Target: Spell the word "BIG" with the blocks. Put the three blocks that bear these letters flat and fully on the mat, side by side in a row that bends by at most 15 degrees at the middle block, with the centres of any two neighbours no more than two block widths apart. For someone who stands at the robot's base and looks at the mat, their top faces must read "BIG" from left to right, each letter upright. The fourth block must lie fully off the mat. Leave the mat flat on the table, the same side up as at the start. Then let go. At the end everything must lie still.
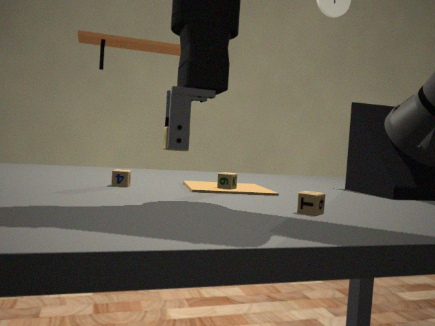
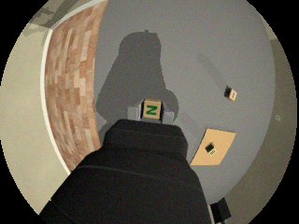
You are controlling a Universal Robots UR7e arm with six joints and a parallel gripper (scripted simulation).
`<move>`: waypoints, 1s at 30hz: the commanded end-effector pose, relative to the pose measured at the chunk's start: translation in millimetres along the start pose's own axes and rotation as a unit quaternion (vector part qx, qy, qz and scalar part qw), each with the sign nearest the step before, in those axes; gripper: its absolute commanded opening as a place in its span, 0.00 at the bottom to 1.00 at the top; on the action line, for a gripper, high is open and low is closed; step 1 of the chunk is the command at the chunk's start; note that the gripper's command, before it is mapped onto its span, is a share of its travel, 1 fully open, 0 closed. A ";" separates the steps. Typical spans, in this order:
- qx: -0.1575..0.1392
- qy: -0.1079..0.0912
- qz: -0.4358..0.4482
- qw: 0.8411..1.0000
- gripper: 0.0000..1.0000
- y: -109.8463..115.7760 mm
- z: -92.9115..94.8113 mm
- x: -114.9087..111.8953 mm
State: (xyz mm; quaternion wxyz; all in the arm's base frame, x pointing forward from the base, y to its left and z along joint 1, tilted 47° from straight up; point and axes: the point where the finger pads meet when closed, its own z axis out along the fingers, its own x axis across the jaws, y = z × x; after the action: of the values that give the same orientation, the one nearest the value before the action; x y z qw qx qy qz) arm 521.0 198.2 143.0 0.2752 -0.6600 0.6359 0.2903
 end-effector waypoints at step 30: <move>0.000 0.000 -0.207 0.978 0.49 7.1 10.9 -3.0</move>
State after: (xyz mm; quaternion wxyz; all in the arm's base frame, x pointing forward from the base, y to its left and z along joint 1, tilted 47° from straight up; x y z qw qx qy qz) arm 514.7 206.4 139.7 0.3291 -0.7767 0.4870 0.2263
